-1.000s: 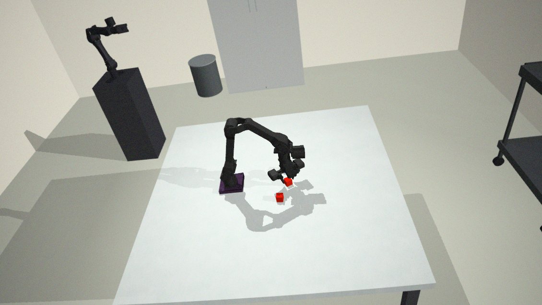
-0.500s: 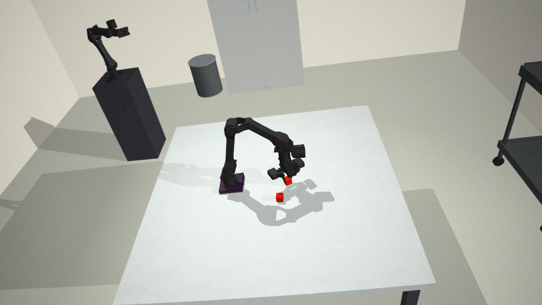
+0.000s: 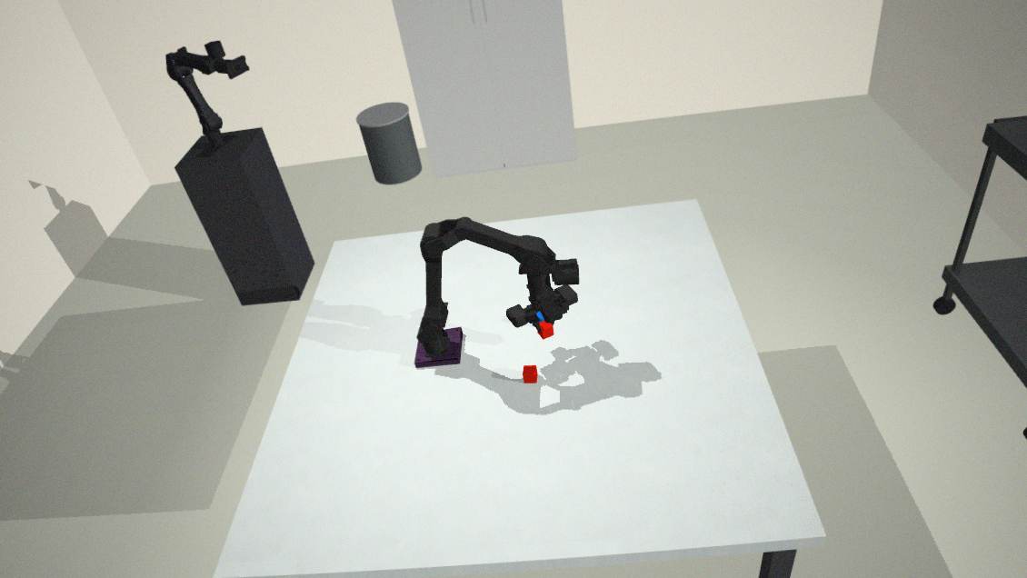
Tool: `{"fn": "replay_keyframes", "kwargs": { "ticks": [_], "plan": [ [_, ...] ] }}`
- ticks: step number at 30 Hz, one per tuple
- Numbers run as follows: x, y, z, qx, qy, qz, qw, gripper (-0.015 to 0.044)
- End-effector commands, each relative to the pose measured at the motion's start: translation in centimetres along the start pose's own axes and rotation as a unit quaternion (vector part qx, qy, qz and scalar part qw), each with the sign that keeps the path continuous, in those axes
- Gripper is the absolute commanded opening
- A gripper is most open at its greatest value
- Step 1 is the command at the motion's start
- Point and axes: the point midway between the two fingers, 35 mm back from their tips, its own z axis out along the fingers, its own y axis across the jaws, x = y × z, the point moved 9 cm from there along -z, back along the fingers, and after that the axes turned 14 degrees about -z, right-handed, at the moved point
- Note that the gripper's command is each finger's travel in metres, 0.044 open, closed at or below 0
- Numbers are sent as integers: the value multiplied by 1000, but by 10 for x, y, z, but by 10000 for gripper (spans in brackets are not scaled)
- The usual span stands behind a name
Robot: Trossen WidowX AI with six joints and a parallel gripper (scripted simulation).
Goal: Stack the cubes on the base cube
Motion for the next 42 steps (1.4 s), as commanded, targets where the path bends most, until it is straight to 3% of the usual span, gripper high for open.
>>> {"fn": "replay_keyframes", "kwargs": {
  "ticks": [1, 15, 42],
  "plan": [
    [0, -1, -15, -4, -7, -3, 1000, 105],
    [4, -4, -55, -4, -7, -3, 1000, 105],
    [65, 42, -29, -7, -4, 61, 998, 105]
  ]
}}
